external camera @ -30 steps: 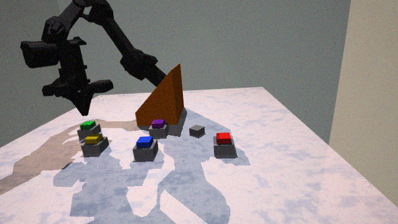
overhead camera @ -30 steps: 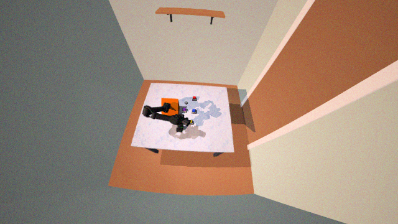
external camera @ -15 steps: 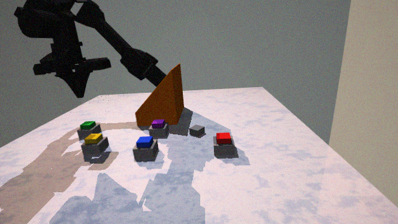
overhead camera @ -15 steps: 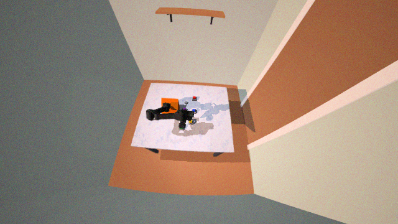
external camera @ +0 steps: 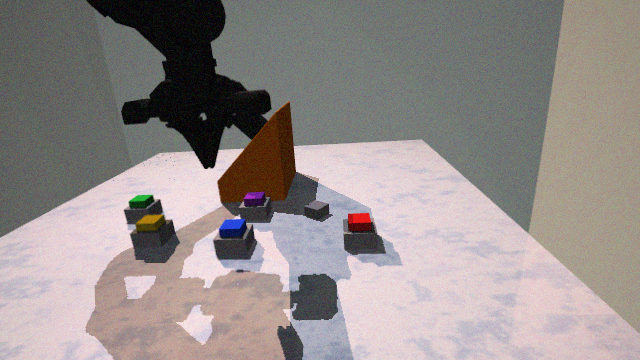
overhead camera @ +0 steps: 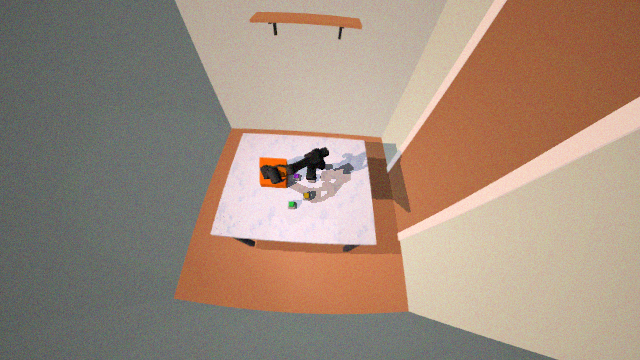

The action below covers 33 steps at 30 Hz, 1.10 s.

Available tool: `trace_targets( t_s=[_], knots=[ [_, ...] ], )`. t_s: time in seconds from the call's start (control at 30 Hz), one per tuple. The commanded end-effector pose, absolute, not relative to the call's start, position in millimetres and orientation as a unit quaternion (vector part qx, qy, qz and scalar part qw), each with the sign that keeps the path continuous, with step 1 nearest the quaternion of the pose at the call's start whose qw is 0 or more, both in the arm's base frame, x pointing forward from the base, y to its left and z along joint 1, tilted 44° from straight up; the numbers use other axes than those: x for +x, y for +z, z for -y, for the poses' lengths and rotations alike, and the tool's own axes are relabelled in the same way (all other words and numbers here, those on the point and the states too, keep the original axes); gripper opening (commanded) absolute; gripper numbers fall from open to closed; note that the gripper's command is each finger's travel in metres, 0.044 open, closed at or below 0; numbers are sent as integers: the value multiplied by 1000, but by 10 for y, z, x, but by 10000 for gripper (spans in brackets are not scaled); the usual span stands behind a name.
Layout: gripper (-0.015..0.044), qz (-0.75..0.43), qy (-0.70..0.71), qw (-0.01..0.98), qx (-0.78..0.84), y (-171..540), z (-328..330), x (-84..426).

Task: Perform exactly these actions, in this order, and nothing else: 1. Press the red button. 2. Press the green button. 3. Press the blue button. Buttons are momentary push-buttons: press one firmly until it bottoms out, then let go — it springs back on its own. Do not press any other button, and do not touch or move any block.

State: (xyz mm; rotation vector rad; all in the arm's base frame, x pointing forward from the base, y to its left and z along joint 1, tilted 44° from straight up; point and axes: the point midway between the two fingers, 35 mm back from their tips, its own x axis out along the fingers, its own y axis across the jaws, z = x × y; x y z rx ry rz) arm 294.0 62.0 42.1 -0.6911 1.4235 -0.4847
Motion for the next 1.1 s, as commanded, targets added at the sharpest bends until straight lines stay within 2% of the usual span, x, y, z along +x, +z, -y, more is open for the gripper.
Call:
trace_targets(
  t_s=[0.0,0.23,1.07],
  knots=[
    [20,-633,-221,676,-306,266,-758,2940],
    [20,-632,-222,676,-307,-158,-347,3003],
    [20,-632,-223,676,-307,-397,-112,3034]
  ],
)
